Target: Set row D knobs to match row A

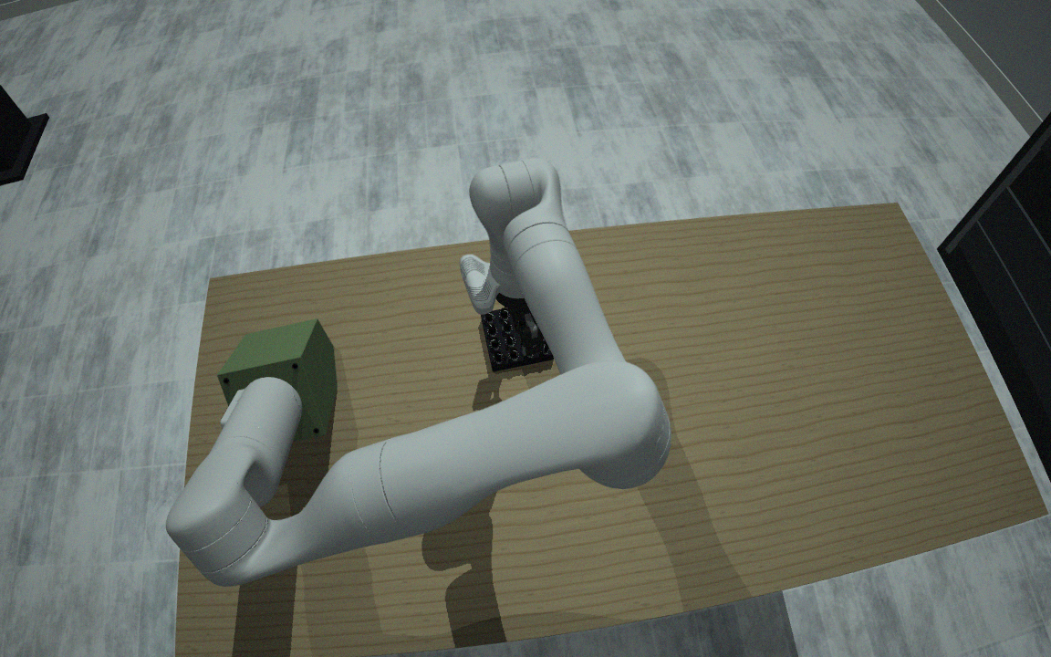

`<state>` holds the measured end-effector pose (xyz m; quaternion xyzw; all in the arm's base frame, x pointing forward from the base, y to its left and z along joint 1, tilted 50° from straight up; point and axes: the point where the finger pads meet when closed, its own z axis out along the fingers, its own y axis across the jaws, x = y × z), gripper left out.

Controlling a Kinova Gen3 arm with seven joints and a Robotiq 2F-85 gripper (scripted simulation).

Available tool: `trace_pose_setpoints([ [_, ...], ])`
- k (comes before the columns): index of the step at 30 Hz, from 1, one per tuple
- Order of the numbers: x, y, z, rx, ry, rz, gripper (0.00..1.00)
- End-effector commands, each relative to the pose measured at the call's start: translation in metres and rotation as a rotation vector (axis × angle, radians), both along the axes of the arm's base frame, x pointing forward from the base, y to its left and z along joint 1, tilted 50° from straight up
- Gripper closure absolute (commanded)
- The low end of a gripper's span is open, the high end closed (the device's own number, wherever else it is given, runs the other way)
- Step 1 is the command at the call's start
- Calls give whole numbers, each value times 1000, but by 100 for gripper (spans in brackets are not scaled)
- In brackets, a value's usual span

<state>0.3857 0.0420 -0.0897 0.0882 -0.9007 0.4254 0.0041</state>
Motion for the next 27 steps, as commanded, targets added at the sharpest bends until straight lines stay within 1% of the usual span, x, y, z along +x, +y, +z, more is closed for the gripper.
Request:
trace_pose_setpoints([
  [1, 3, 1, 2, 5, -40, -27, 0],
  [8, 7, 1, 5, 14, -143, -114, 0],
  [10, 7, 1, 5, 14, -143, -114, 0],
  [15, 9, 0, 6, 19, -200, -161, 0],
  [21, 11, 0, 7, 23, -248, -202, 0],
  [27, 11, 0, 7, 25, -270, -220, 0],
])
